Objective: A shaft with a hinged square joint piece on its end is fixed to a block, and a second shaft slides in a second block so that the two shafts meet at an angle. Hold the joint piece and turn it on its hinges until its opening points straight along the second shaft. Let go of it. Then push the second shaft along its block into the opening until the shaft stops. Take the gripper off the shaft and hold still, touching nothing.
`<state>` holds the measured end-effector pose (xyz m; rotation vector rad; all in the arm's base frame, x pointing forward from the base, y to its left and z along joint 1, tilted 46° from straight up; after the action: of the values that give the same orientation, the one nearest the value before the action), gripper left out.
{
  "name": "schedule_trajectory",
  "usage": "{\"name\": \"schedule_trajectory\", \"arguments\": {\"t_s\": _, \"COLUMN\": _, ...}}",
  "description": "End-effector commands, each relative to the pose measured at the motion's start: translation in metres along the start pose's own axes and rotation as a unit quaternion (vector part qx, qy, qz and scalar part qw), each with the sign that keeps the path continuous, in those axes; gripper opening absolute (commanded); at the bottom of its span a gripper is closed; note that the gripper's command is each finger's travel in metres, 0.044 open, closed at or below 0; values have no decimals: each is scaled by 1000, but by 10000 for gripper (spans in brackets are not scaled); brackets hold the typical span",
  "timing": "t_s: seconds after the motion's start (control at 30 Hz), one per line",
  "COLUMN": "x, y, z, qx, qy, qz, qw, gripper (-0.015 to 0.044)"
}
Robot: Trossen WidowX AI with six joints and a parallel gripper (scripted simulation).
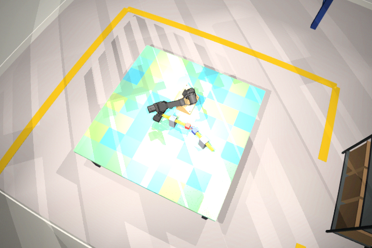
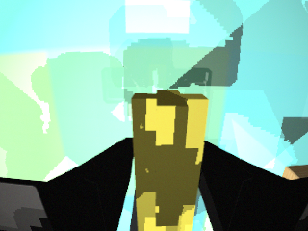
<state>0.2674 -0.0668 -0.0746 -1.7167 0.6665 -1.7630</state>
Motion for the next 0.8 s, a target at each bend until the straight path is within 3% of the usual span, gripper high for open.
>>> {"name": "schedule_trajectory", "arguments": {"t_s": 0.0, "x": 0, "y": 0, "z": 0, "qx": 0, "qy": -1, "qz": 1, "qw": 1000, "gripper": 251}}
{"name": "schedule_trajectory", "arguments": {"t_s": 0.23, "x": 0, "y": 0, "z": 0, "qx": 0, "qy": -1, "qz": 1, "qw": 1000, "gripper": 434}}
{"name": "schedule_trajectory", "arguments": {"t_s": 0.6, "x": 0, "y": 0, "z": 0, "qx": 0, "qy": -1, "qz": 1, "qw": 1000, "gripper": 440}}
{"name": "schedule_trajectory", "arguments": {"t_s": 0.77, "x": 29, "y": 0, "z": 0, "qx": 0, "qy": 0, "qz": 1, "qw": 1000, "gripper": 440}}
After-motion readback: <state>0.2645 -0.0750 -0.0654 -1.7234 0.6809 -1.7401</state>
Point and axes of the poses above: the point midway between the two fingers, 35 mm back from their tips, its own x axis back along the fingers, its own z axis across the jaws, y = z × x, the point moved 2 cm from there along x, back along the fingers, and after that the axes turned 2 degrees about x, right-handed, at the moved point
